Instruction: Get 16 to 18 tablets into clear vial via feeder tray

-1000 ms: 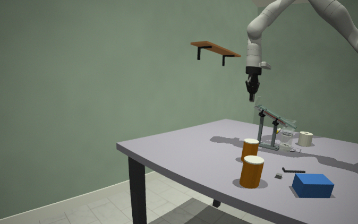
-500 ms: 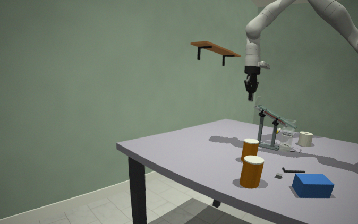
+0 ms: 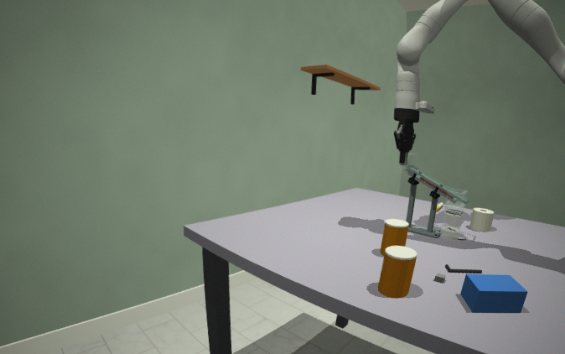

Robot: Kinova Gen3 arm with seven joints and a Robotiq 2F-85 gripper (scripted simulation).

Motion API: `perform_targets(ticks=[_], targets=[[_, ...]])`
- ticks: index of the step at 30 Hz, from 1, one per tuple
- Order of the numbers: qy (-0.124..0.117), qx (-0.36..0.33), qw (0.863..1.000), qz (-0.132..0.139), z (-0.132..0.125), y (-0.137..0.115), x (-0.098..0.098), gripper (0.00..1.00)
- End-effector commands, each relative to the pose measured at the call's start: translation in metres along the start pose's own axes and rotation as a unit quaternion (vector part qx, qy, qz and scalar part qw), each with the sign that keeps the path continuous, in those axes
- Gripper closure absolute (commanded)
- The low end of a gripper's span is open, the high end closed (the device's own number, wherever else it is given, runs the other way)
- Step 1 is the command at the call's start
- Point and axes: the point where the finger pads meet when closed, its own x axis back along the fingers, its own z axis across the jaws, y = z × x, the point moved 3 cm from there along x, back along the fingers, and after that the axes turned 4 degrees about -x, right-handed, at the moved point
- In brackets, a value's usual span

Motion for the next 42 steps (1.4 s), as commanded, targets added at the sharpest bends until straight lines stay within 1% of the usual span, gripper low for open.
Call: perform_targets(ticks=[1,9,15,21,23,24,29,33,35,38,42], targets=[[-0.003,0.000,1.000,0.004,-0.001,0.000,0.002,1.00],[-0.004,0.000,1.000,0.005,0.001,0.026,0.010,1.00],[-0.003,0.000,1.000,0.004,0.001,0.029,0.012,1.00],[-0.003,0.000,1.000,0.005,0.001,0.028,0.012,1.00],[-0.004,0.000,1.000,0.006,0.000,0.023,0.011,1.00],[-0.001,0.000,1.000,0.000,0.002,0.023,0.010,1.00],[-0.001,0.000,1.000,0.001,0.000,0.000,0.001,1.00],[0.000,0.000,1.000,0.001,0.000,-0.004,0.000,1.00],[-0.004,0.000,1.000,0.006,-0.002,-0.009,-0.001,1.00],[-0.004,0.000,1.000,0.006,-0.002,-0.008,-0.001,1.00],[-0.004,0.000,1.000,0.005,0.000,0.005,0.002,1.00]])
